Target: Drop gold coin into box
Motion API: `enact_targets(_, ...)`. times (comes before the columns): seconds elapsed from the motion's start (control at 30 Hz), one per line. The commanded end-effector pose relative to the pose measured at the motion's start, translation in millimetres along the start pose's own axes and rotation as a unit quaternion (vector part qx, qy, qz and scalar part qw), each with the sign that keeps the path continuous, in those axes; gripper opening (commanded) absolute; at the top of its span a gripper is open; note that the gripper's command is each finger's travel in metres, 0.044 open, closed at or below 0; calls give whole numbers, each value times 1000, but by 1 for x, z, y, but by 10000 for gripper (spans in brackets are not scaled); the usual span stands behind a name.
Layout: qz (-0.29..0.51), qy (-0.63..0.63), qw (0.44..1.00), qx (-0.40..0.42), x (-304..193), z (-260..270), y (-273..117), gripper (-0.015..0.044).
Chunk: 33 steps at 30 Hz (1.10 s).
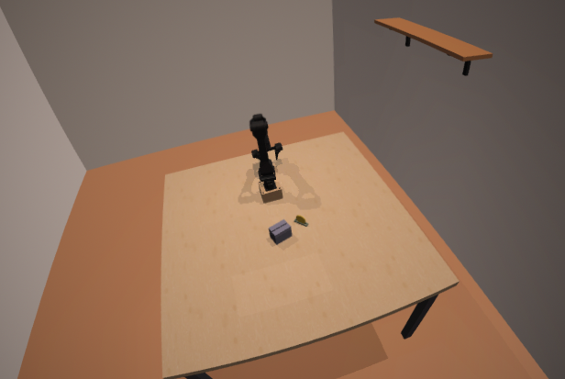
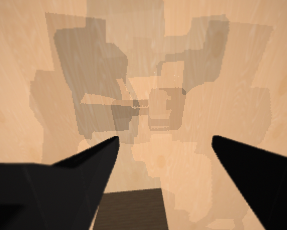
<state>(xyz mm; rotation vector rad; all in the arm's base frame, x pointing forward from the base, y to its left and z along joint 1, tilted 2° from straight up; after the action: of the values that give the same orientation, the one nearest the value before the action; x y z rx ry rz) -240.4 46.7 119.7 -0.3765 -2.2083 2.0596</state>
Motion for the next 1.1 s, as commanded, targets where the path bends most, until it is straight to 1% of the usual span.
enact_targets(0.0,0,4,1000,0,0,-2,0,374)
enact_targets(0.07,1,34,999,4,1,-18,0,321)
enact_targets(0.27,5,167,986,20,-7,-92,0,164)
enact_targets(0.47,-3,300,953,33,-37,-159,1,161)
enact_targets(0.7,-5,444,895,42,-96,-223,3,161)
enact_targets(0.9,0,558,829,47,-162,-260,6,161)
enact_targets(1.07,8,650,759,44,-224,-274,9,161)
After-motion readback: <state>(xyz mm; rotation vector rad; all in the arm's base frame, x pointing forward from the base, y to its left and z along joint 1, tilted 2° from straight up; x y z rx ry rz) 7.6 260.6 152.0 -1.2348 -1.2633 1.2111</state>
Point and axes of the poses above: the point midway between the two fingers, 35 mm back from their tips, its own y axis out along the fingers, its own z axis across the jaws, x = y × z, the point moved 9 cm from there along -y, back along the fingers, and after that the axes turned 11 degrees about y, right-handed, at the moved point
